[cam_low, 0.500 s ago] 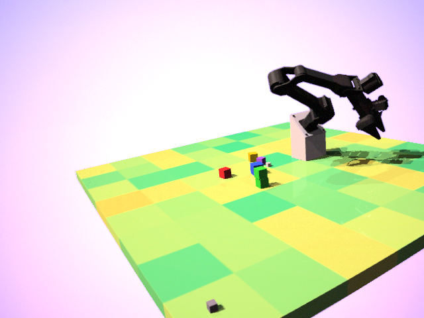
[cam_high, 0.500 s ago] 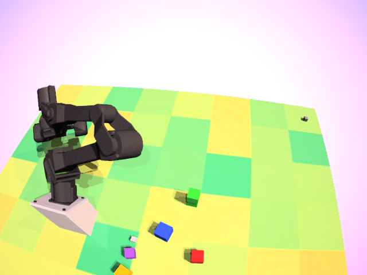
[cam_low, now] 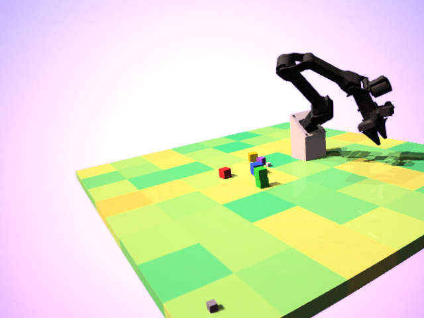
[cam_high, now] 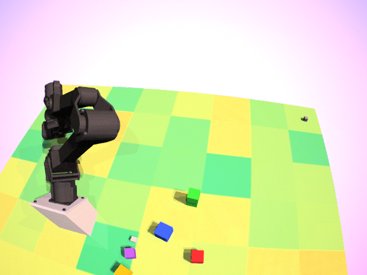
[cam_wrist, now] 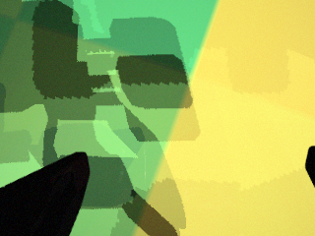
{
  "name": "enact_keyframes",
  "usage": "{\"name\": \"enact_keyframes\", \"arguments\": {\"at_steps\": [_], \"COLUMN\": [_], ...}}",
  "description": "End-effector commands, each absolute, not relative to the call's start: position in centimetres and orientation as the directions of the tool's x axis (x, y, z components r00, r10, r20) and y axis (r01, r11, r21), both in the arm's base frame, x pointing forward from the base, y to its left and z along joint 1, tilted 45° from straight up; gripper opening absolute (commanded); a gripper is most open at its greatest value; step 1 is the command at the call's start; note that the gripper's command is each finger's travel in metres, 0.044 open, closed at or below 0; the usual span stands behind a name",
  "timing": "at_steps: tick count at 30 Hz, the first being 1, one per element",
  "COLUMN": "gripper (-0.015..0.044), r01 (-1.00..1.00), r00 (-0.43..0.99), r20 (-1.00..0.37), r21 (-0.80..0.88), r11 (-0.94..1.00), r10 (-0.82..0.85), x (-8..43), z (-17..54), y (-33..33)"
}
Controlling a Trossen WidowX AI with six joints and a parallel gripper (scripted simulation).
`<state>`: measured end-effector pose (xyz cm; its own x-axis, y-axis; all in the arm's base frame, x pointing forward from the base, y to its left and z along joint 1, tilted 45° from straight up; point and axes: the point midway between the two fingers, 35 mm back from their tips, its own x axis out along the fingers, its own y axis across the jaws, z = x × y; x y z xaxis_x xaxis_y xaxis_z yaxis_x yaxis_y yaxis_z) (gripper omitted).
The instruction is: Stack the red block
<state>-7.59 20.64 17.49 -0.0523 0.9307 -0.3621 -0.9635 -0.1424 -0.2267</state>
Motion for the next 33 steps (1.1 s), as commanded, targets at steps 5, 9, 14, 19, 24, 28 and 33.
{"name": "enact_keyframes", "arguments": {"at_steps": [5, 9, 14, 19, 24, 28, 33], "gripper": [0.044, 0.044, 0.044, 0.044, 0.044, 0.044, 0.044], "r01": [-0.971, -0.973, -0.975, -0.975, -0.97, -0.962, -0.95], "r00": [0.041, 0.085, 0.137, 0.188, 0.237, 0.271, 0.307], "r20": [-0.439, -0.477, -0.523, -0.566, -0.605, -0.634, -0.667], "r21": [-0.231, -0.228, -0.22, -0.209, -0.197, -0.185, -0.168], "r11": [-0.069, -0.03, 0.022, 0.081, 0.146, 0.198, 0.264], "r10": [0.897, 0.875, 0.841, 0.803, 0.76, 0.725, 0.679], "x": [-5.6, -4.5, -2.9, -1.0, 1.2, 3.1, 5.6], "z": [17.9, 18.0, 18.0, 18.0, 18.0, 18.0, 17.9], "y": [22.5, 23.4, 24.5, 25.5, 26.3, 26.8, 27.3]}}
